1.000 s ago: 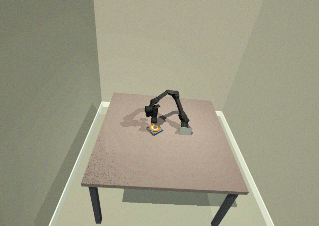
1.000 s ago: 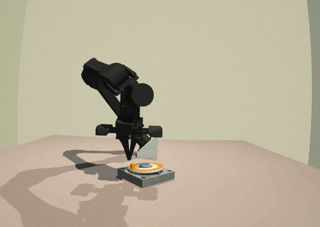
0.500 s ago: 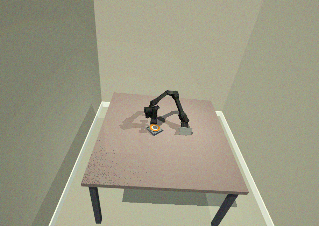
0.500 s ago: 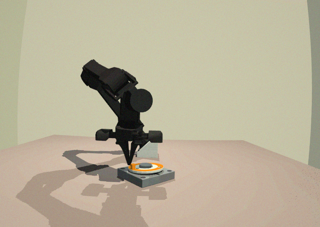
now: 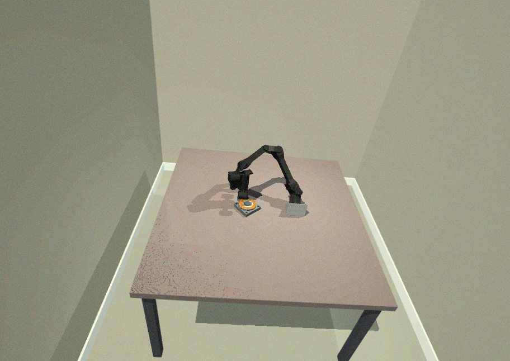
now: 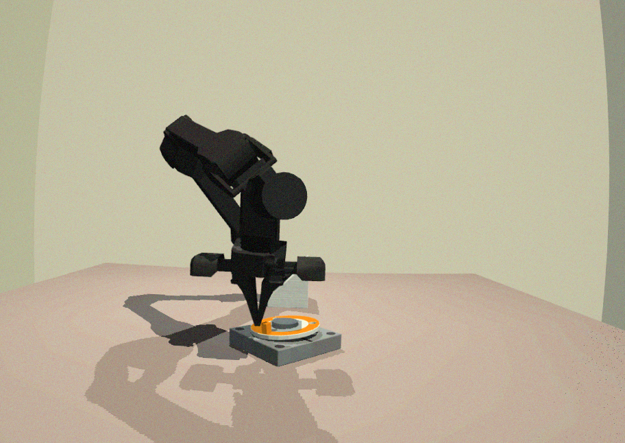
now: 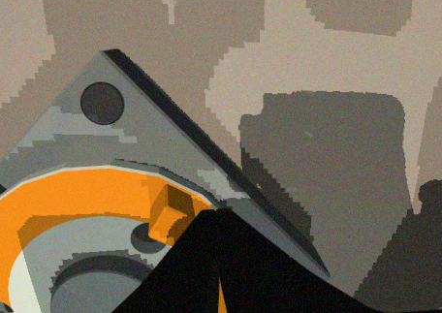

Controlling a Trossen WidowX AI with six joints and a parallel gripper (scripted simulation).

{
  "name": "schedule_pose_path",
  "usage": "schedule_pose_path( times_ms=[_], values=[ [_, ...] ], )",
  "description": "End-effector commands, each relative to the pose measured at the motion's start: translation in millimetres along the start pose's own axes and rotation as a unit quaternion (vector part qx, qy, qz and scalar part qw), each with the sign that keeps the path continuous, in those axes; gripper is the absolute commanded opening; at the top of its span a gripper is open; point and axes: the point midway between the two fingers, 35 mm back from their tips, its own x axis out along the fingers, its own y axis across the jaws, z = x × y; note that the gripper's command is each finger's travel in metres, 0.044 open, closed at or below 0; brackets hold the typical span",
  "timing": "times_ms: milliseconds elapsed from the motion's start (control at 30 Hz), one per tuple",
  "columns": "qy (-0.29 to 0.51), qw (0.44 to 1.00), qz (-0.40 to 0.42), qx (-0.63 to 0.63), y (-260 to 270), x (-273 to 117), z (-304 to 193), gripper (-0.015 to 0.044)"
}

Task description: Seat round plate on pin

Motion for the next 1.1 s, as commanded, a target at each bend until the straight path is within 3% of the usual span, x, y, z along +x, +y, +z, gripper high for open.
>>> schedule_pose_path(
  times_ms=[0, 1067],
  values=[
    [0.003, 1.000, 0.002, 0.000, 7, 2, 3, 0.0000],
    [0.003, 1.000, 0.002, 0.000, 33, -1, 14, 0.0000]
  ],
)
